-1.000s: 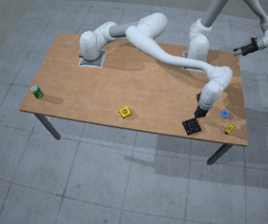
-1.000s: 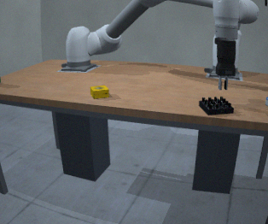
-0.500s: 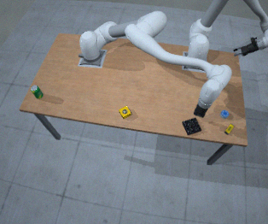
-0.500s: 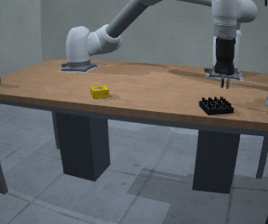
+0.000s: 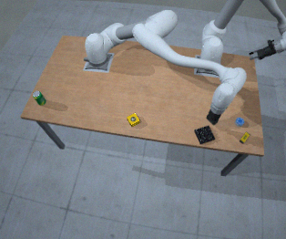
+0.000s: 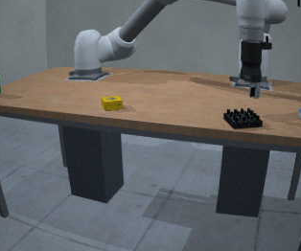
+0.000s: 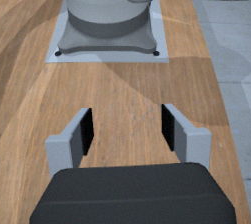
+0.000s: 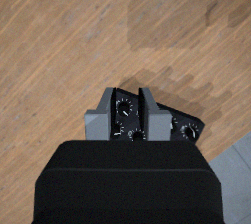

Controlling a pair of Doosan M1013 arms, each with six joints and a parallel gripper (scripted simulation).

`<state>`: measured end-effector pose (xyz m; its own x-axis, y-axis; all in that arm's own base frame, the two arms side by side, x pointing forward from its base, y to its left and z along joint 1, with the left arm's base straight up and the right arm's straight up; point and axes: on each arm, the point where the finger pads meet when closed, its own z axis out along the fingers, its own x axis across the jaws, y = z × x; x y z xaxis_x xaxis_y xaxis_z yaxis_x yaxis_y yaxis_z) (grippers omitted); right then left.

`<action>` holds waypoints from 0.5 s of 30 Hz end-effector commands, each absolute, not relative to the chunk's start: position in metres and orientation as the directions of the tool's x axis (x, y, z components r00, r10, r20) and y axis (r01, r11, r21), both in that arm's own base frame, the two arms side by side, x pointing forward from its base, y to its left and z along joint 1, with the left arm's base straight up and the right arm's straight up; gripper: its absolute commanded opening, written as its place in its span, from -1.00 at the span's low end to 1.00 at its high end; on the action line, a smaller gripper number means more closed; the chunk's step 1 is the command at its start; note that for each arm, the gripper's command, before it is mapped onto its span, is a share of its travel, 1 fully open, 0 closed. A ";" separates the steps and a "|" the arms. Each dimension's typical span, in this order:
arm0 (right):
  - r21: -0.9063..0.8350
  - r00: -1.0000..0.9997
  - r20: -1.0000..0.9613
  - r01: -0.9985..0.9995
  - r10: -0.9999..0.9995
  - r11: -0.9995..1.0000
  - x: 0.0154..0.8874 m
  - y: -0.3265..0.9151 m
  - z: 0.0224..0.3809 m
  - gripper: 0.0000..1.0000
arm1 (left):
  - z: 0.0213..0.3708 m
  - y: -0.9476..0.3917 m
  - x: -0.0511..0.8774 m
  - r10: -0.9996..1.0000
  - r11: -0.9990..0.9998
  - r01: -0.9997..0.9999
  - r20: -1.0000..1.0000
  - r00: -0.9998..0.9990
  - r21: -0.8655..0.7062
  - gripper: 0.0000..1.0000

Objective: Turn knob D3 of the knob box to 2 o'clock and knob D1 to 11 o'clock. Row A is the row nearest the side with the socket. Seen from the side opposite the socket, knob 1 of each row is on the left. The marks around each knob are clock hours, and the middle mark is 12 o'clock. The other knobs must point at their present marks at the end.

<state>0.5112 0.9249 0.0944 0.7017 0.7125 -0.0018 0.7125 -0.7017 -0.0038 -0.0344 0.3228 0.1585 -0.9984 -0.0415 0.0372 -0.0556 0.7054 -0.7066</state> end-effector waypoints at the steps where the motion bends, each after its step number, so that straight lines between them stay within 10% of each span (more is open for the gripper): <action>1: -0.001 0.804 0.001 0.595 0.595 -0.804 0.512 0.926 0.097 -0.07 | 0.159 0.323 -0.034 -0.041 0.706 -0.056 0.038 -0.998 -0.706 1.00; 15: -0.002 0.991 0.001 0.132 0.132 -0.991 0.516 0.926 0.101 -0.07 | 0.159 0.323 -0.034 -0.041 0.706 -0.056 0.038 -0.998 -0.706 1.00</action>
